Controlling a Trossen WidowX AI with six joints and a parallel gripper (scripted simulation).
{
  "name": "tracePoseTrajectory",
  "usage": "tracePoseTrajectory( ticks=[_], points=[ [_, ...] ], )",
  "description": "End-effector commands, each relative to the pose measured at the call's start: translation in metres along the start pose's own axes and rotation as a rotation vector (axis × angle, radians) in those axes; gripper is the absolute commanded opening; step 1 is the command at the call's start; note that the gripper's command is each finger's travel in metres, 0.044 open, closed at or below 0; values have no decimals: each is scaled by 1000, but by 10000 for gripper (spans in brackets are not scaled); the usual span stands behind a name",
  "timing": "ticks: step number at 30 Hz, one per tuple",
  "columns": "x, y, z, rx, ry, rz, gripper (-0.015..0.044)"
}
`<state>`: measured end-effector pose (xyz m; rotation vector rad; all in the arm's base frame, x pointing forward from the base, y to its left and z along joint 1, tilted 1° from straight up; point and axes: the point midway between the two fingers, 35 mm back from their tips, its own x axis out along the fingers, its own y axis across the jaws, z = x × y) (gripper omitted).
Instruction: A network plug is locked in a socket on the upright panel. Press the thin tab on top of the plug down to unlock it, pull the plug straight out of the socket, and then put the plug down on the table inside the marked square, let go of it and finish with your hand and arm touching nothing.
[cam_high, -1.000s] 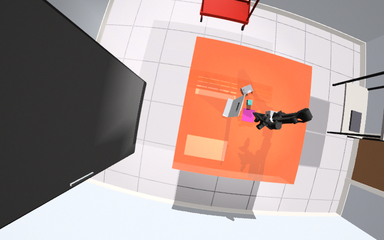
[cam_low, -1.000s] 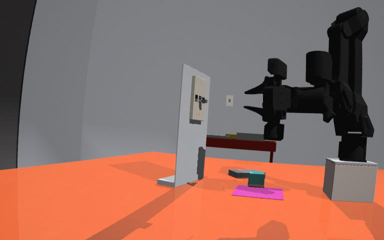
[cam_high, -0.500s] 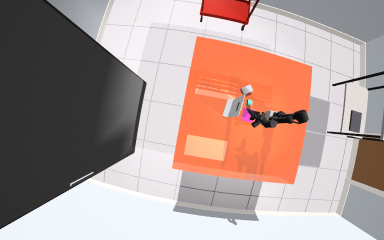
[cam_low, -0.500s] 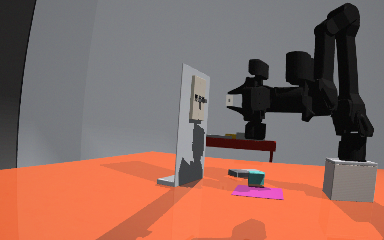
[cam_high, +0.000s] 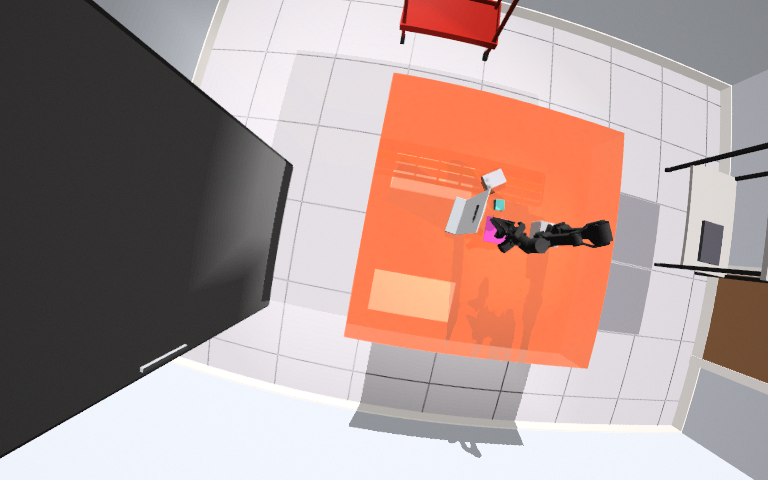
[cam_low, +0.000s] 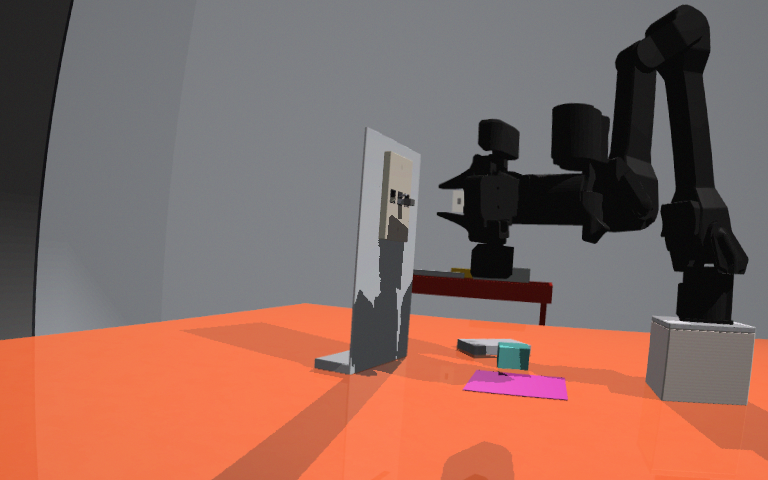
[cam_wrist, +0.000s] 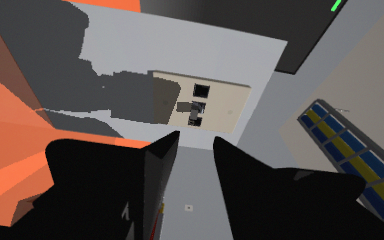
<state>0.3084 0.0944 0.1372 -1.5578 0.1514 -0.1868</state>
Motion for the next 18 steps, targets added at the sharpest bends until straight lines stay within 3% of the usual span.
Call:
tracePoseTrajectory(
  ticks=[1, 18],
  points=[
    [8, 1, 4, -4, -4, 2, 156],
    [35, 0, 11, -3, -4, -1, 156]
  ],
)
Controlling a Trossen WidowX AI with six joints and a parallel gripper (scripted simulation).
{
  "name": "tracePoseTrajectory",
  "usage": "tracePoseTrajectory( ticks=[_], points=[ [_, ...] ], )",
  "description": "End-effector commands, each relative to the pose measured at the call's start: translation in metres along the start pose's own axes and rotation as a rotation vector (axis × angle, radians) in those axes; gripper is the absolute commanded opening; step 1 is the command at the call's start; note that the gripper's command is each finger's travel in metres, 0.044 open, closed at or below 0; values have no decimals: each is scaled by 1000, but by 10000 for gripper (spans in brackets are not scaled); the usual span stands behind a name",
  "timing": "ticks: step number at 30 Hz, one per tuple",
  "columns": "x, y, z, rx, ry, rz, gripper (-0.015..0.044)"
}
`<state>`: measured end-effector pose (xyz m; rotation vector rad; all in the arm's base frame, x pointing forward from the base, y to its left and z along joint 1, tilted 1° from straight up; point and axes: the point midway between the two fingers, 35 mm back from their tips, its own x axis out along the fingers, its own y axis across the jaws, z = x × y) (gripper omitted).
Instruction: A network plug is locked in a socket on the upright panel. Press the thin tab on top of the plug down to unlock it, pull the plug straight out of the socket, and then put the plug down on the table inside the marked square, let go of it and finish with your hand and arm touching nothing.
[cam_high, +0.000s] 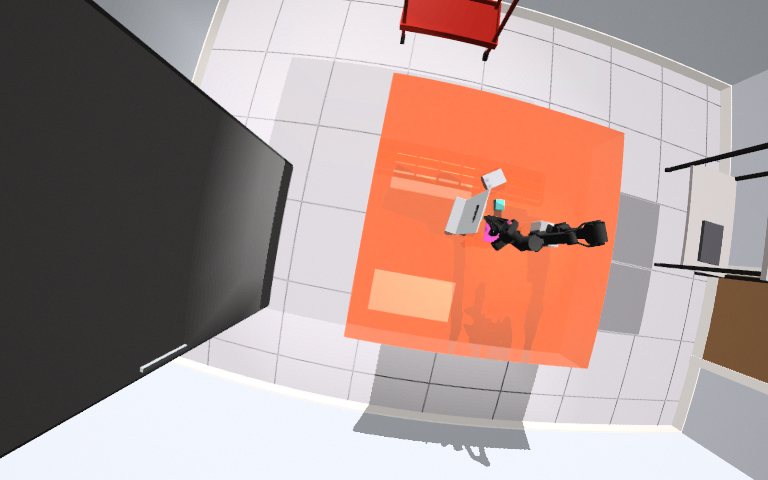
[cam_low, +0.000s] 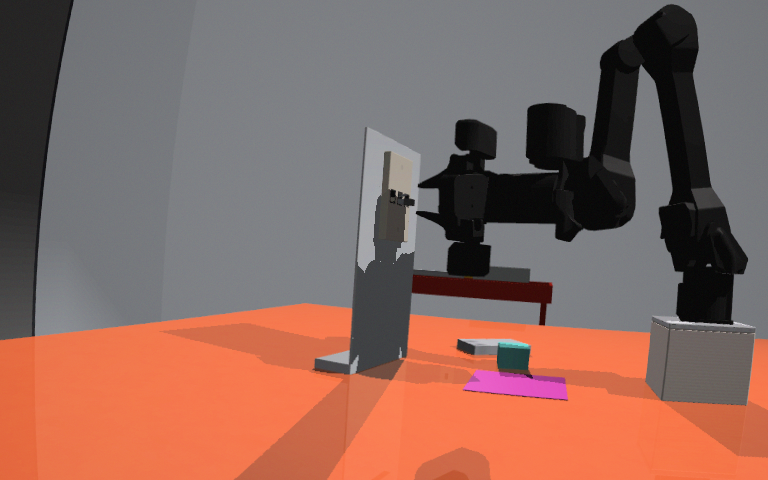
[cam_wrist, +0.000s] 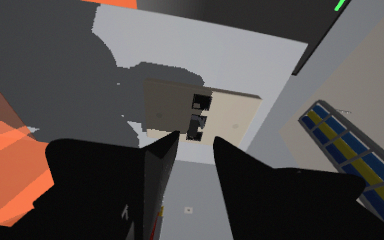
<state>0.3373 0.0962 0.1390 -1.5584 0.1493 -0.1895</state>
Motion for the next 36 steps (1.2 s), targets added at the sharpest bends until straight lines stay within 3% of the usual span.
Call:
tracePoseTrajectory(
  ticks=[1, 11, 14, 25, 36],
  points=[
    [8, 1, 4, -3, -5, 2, 156],
    [21, 1, 6, -3, -5, 1, 156],
    [21, 1, 6, -3, -5, 1, 77],
    [21, 1, 6, -3, -5, 1, 4],
    [16, 1, 4, -3, -5, 1, 0]
  ],
)
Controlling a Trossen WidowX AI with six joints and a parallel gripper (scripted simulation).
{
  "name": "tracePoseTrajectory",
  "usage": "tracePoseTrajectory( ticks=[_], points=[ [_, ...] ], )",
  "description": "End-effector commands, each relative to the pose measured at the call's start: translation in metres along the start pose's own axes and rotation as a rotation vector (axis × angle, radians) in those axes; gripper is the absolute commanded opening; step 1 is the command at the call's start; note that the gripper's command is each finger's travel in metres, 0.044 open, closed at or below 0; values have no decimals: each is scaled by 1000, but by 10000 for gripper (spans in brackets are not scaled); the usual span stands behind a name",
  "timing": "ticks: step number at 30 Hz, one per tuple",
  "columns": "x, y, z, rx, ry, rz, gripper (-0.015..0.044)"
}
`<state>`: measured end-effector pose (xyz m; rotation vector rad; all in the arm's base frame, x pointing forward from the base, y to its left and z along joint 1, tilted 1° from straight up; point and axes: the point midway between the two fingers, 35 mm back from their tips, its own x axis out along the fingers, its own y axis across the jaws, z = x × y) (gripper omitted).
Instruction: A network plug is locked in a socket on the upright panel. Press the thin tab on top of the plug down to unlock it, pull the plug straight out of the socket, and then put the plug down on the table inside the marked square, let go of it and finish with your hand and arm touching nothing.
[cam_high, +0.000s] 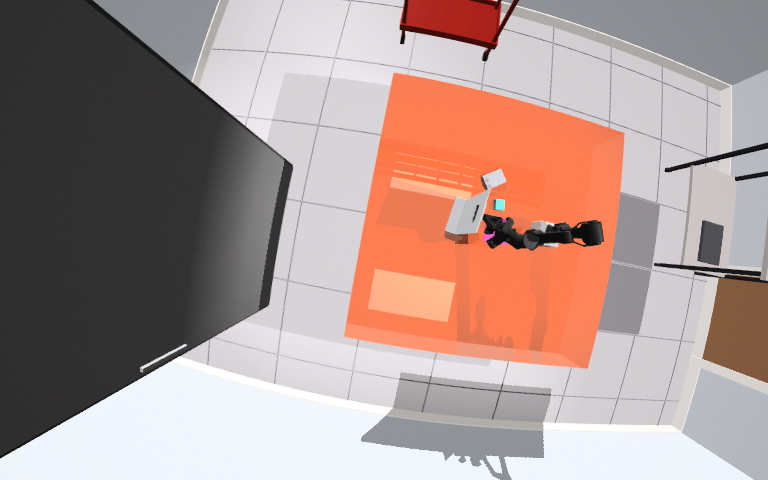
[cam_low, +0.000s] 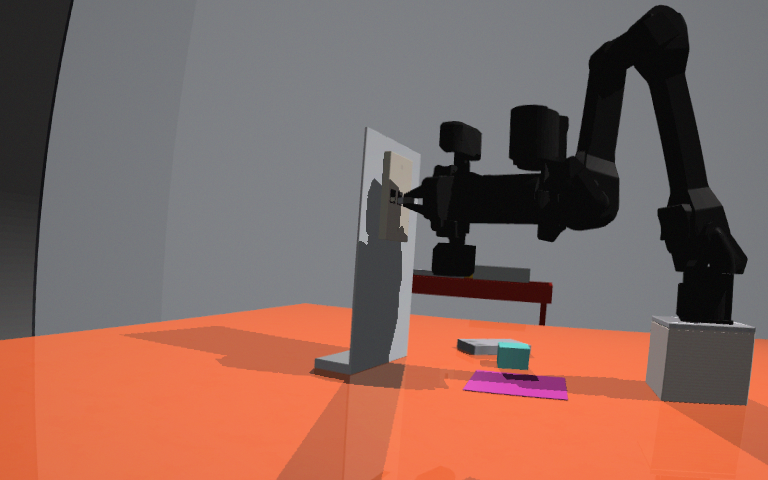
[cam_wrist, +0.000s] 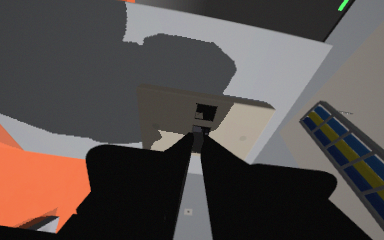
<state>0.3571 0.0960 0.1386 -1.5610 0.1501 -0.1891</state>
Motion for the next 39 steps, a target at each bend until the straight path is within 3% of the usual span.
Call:
tracePoseTrajectory(
  ticks=[1, 39],
  points=[
    [-4, 0, -1, -1, -5, 1, 0],
    [-28, 1, -4, -1, -5, 3, 0]
  ],
)
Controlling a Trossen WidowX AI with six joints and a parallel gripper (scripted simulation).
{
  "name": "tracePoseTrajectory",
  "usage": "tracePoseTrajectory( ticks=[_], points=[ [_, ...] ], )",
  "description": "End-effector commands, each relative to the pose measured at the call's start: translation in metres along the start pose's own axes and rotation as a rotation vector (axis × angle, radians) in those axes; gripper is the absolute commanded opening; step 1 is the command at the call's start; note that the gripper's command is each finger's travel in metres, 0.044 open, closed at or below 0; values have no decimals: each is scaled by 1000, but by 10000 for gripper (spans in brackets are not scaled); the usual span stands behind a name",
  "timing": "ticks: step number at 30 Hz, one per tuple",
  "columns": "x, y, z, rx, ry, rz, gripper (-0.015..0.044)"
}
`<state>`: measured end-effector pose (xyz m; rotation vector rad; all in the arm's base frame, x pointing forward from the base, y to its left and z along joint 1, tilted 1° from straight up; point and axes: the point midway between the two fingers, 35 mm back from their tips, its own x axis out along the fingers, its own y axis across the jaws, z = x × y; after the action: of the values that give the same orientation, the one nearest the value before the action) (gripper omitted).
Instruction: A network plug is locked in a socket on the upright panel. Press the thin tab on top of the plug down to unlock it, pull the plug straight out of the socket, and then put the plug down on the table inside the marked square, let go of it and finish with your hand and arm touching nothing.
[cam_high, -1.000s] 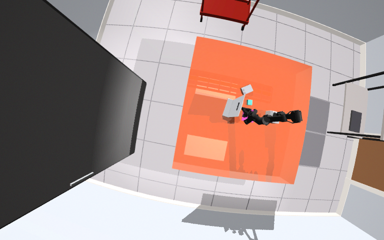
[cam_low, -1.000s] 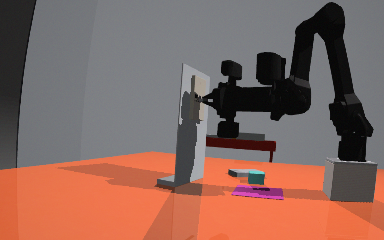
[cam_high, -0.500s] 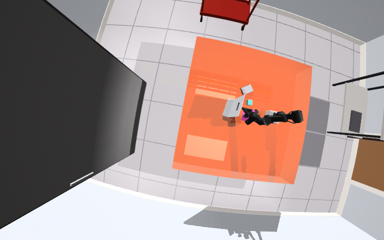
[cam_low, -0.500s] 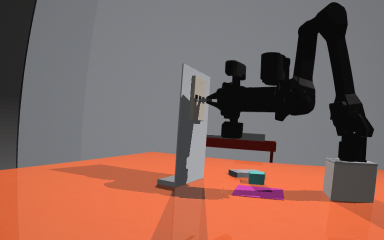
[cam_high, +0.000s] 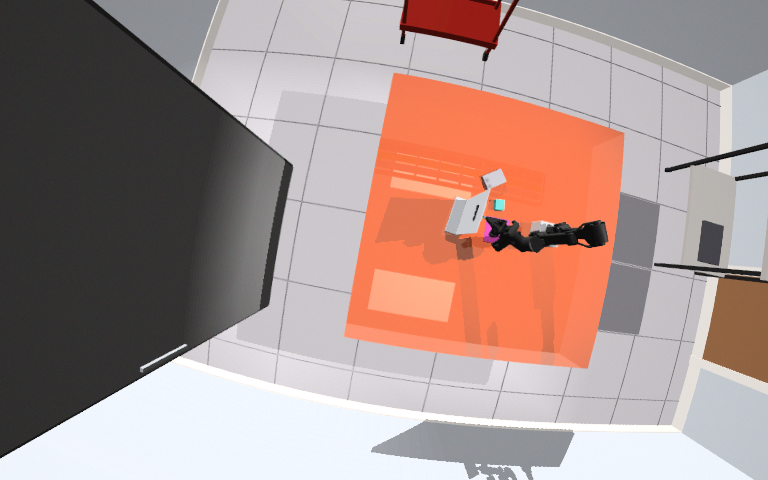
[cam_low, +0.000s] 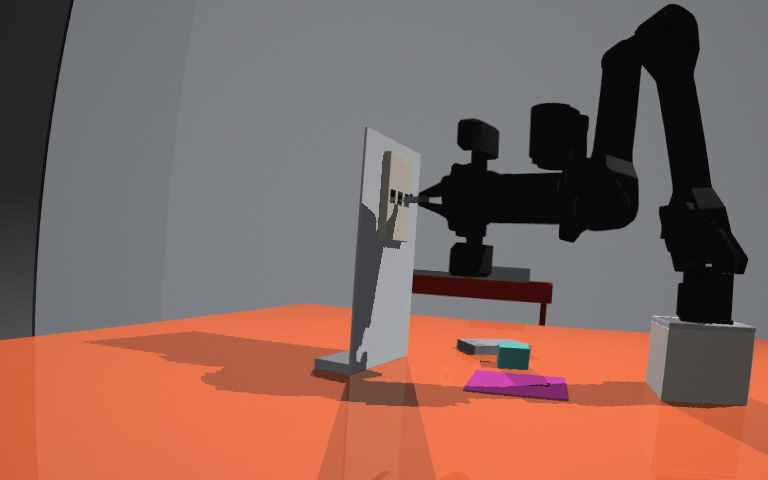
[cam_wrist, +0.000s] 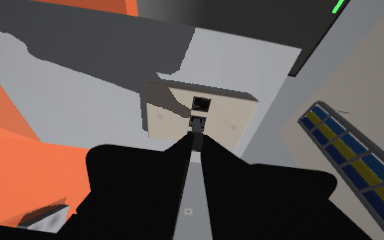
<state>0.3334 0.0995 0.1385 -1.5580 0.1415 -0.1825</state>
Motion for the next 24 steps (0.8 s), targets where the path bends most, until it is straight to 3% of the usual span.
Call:
tracePoseTrajectory(
  ticks=[1, 24],
  points=[
    [-5, 2, -2, -5, 5, 4, 0],
    [-19, 2, -1, -5, 5, 6, 0]
  ],
)
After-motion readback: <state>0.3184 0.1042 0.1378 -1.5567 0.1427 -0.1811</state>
